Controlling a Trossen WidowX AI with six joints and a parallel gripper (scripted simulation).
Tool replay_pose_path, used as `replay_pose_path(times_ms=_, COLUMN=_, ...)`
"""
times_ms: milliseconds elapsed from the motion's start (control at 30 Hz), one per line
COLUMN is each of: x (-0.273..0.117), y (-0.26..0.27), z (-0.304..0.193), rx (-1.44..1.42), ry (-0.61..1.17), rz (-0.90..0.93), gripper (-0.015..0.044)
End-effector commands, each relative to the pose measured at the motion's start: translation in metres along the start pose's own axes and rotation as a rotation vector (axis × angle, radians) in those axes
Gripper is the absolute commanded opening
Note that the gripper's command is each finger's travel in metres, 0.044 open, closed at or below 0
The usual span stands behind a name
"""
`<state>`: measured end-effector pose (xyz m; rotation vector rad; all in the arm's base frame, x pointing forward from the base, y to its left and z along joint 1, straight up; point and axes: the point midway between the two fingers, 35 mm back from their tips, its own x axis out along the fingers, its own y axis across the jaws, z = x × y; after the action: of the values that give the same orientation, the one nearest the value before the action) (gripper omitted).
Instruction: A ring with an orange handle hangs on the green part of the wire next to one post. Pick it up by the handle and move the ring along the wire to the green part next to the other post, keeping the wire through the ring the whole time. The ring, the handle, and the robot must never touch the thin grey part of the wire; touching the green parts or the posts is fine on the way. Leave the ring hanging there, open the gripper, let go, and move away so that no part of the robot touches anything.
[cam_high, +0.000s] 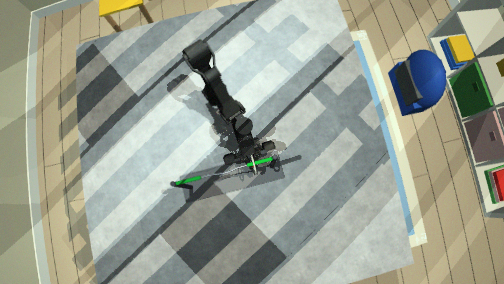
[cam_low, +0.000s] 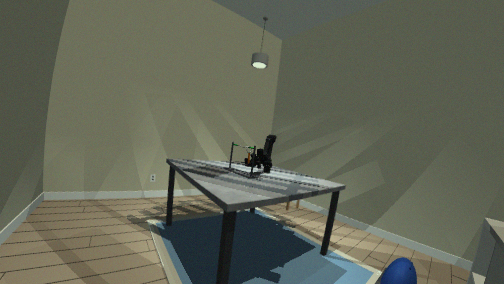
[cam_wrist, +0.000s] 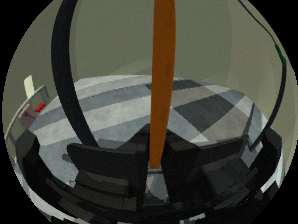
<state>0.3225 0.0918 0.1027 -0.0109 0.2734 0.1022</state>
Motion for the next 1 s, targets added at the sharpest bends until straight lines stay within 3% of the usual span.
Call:
replay_pose_path(times_ms=0, x=0.000, y=-0.001, z=0.000, rx=0.006, ry=0.000, rz=-0.005, gripper=-0.0150)
replay_pose_path(times_ms=67, x=0.000, y=-0.001, z=0.000, rx=0.006, ry=0.000, rz=-0.005, gripper=-0.0150)
replay_pose_path(times_ms=467, x=-0.001, y=0.000, z=0.000, rx=0.000, ry=0.000, rz=0.000, gripper=0.0160)
replay_pose_path(times_ms=967, x=-0.028, y=0.001, z=0.002, rx=0.004, ry=0.002, rz=-0.002, gripper=0.0160)
